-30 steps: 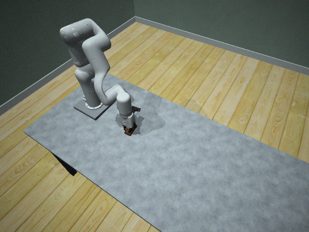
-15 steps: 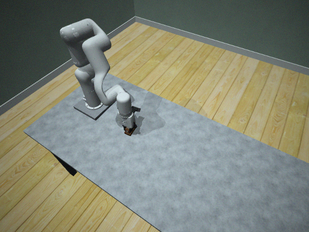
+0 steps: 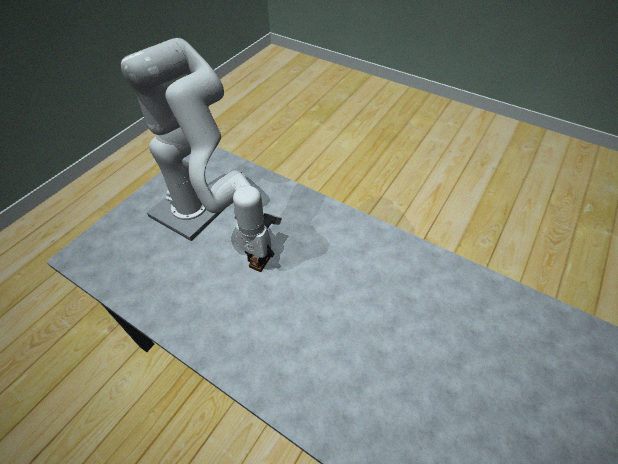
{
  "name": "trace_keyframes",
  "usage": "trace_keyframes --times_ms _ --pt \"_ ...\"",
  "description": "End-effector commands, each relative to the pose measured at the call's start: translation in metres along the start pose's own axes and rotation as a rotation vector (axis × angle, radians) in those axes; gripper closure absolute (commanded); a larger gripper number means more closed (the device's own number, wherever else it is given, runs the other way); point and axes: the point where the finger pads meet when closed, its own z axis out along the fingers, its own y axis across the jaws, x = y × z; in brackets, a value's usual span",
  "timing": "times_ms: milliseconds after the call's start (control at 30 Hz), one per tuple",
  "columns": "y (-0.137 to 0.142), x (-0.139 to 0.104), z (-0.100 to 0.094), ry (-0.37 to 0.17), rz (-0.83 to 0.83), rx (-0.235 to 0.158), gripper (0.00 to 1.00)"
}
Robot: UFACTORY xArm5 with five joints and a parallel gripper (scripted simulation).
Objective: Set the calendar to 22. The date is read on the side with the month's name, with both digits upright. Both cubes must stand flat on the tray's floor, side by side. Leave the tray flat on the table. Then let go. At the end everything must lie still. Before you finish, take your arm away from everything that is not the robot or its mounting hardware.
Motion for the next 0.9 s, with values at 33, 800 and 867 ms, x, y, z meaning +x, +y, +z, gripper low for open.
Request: trace_keyframes --times_ms 33,800,867 --pt "0.001 -0.0004 0.001 -0.001 0.0 -0.003 0.71" --pt "0.001 -0.0003 0.0031 -0.001 0.0 -0.003 0.71" --pt "0.001 -0.0003 0.0031 -0.001 0.0 -0.003 0.71"
